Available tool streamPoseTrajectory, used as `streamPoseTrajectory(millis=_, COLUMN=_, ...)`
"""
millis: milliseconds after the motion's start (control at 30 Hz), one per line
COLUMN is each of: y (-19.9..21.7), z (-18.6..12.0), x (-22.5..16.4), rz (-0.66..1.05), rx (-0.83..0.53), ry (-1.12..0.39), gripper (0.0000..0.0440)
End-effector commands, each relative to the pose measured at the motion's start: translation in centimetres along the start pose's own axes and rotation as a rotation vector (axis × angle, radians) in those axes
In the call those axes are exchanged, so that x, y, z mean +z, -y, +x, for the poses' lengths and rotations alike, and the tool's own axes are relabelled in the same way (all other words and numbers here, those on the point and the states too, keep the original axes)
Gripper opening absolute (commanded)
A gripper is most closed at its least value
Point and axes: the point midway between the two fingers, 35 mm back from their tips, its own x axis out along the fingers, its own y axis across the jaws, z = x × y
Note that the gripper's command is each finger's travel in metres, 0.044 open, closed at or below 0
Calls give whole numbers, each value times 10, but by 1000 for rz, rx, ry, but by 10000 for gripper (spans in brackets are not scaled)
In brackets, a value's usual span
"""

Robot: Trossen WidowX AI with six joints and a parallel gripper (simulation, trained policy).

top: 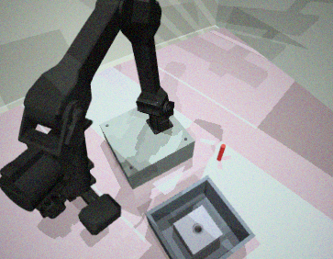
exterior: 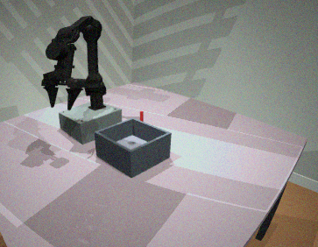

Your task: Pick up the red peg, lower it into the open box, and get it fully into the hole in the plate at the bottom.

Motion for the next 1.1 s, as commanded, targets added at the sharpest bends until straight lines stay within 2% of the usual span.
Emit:
streamPoseTrajectory(millis=0, y=-17, z=-2, x=-15, rz=-28, rx=-3, ry=-24, gripper=440)
streamPoseTrajectory(millis=267, y=-68, z=-12, x=-69, rz=-130, rx=-6, ry=-92, gripper=440)
streamPoseTrajectory(millis=533, y=-101, z=-25, x=-129, rz=-224, rx=-27, ry=-154, gripper=440)
streamPoseTrajectory(millis=1067, y=-115, z=-47, x=-244, rz=-353, rx=-139, ry=-241, gripper=440)
